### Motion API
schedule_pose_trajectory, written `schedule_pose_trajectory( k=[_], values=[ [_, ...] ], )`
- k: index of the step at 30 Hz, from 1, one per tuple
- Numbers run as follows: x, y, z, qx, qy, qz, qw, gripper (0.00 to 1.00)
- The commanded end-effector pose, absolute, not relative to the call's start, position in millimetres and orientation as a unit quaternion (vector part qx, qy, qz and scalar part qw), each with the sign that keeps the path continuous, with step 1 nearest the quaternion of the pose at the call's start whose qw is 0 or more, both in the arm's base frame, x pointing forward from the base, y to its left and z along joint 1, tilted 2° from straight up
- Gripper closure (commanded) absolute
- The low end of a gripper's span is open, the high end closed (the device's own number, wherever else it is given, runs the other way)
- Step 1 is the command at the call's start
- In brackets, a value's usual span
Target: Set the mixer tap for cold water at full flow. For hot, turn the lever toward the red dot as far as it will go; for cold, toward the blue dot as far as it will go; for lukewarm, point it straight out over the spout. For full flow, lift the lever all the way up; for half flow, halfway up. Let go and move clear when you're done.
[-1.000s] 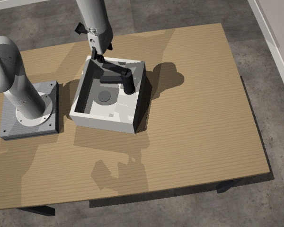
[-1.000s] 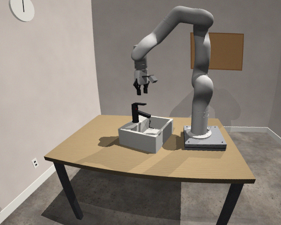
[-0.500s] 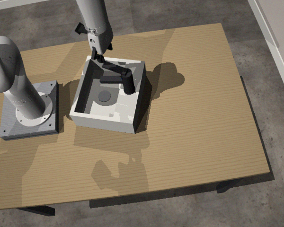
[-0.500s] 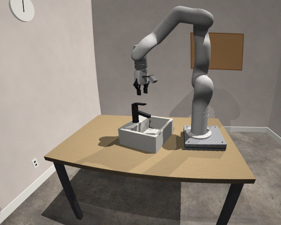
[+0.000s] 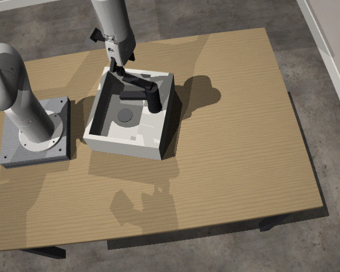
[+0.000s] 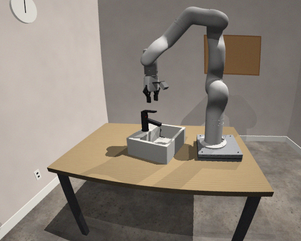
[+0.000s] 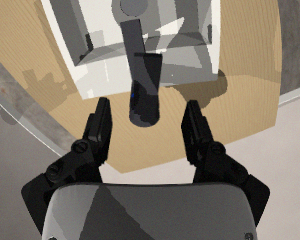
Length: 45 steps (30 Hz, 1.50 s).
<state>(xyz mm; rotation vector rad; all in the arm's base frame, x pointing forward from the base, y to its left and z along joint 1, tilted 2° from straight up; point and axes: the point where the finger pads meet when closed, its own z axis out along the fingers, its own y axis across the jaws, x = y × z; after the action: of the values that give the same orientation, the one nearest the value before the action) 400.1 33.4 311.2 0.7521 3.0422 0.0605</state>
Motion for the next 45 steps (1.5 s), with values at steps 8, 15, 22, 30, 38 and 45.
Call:
schedule_pose_trajectory(
  k=[8, 15, 22, 30, 38, 45],
  values=[
    [401, 34, 299, 0.240, 0.971, 0.020, 0.004, 0.32],
    [401, 34, 290, 0.240, 0.971, 0.020, 0.004, 0.32],
    [401, 35, 278, 0.240, 0.971, 0.020, 0.004, 0.32],
    [401, 35, 271, 0.240, 0.971, 0.020, 0.004, 0.32],
    [401, 35, 264, 0.240, 0.971, 0.020, 0.004, 0.32],
    [401, 35, 263, 0.240, 0.971, 0.020, 0.004, 0.32]
  ],
)
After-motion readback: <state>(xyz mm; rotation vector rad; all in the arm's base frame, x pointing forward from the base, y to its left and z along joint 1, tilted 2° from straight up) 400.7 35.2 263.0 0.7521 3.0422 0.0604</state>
